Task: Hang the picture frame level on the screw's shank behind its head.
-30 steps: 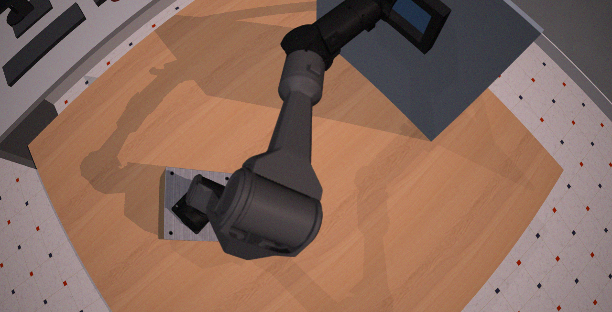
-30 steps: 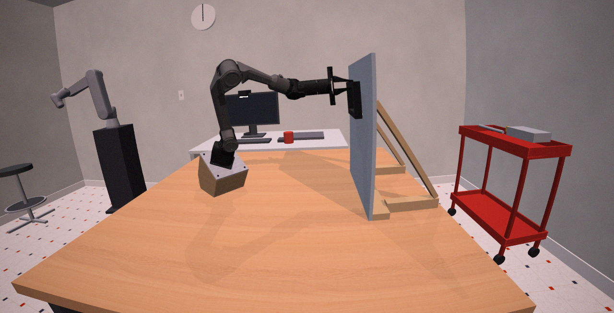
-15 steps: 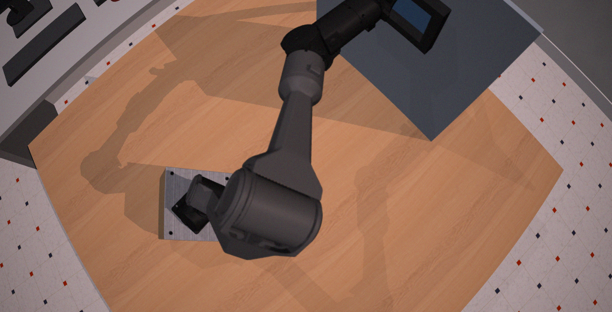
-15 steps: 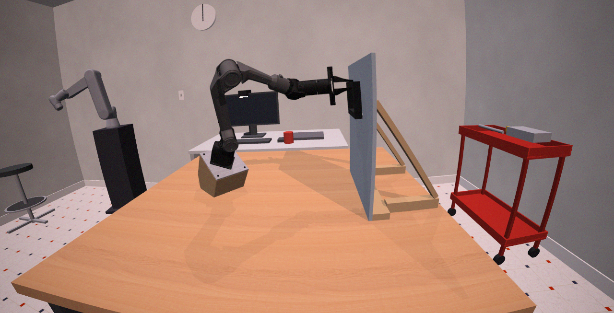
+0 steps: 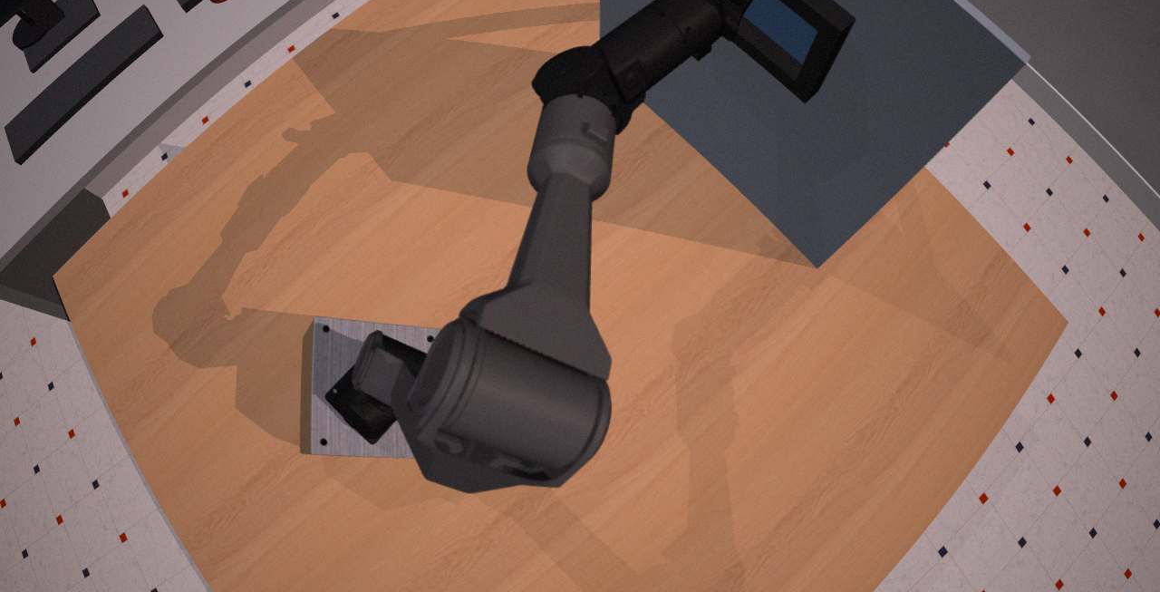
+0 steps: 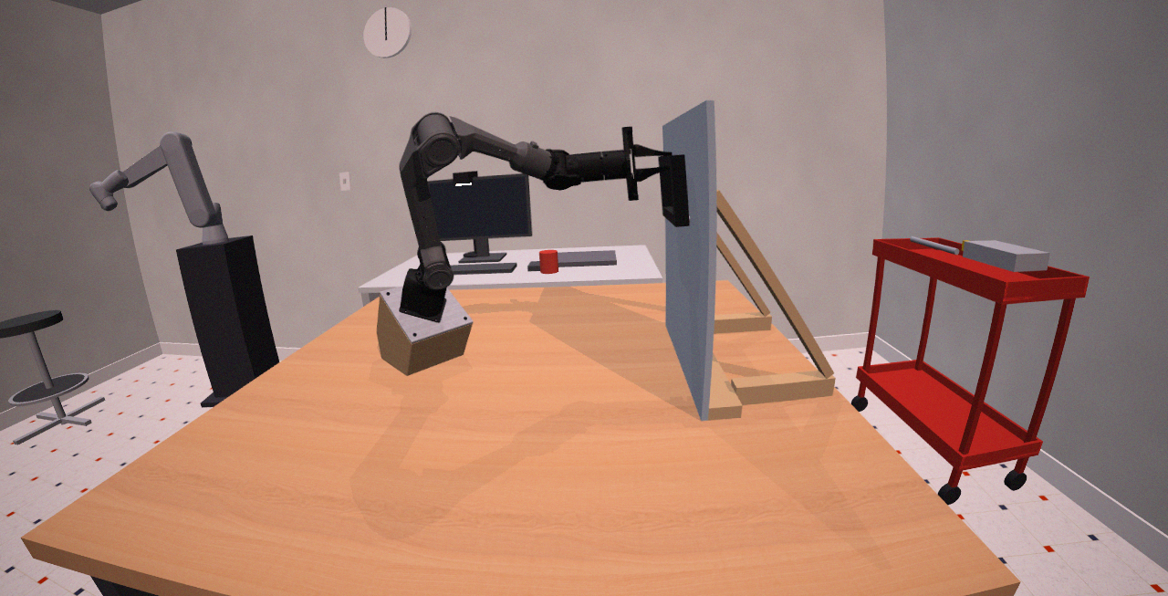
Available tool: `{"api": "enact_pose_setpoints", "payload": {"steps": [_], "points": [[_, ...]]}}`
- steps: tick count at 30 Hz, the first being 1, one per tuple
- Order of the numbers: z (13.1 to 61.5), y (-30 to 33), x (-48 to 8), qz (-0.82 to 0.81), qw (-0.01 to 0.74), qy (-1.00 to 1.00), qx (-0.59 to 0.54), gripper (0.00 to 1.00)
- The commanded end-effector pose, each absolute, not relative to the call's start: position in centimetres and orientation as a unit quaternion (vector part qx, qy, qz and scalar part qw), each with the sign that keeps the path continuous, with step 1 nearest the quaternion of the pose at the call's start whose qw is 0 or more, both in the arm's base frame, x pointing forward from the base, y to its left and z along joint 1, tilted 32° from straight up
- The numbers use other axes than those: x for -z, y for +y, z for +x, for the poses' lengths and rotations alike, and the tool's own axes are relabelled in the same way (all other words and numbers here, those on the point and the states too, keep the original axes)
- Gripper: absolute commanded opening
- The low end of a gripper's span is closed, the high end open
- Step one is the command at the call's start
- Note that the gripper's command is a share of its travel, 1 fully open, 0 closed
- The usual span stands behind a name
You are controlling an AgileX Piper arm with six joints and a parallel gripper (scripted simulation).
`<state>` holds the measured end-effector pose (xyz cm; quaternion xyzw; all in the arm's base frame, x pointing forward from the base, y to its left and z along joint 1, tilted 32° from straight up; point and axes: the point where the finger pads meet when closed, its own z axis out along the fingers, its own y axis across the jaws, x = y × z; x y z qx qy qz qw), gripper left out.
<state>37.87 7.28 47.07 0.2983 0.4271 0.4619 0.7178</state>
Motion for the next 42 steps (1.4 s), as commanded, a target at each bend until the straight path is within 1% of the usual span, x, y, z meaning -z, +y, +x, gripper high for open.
{"api": "enact_pose_setpoints", "payload": {"steps": [1,2,42], "points": [[37.84,7.29,-47.13,0.297,0.719,0.426,-0.462,0.0],[37.84,7.29,-47.13,0.297,0.719,0.426,-0.462,0.63],[37.79,7.29,-47.1,0.297,0.719,0.426,-0.462,0.63]]}}
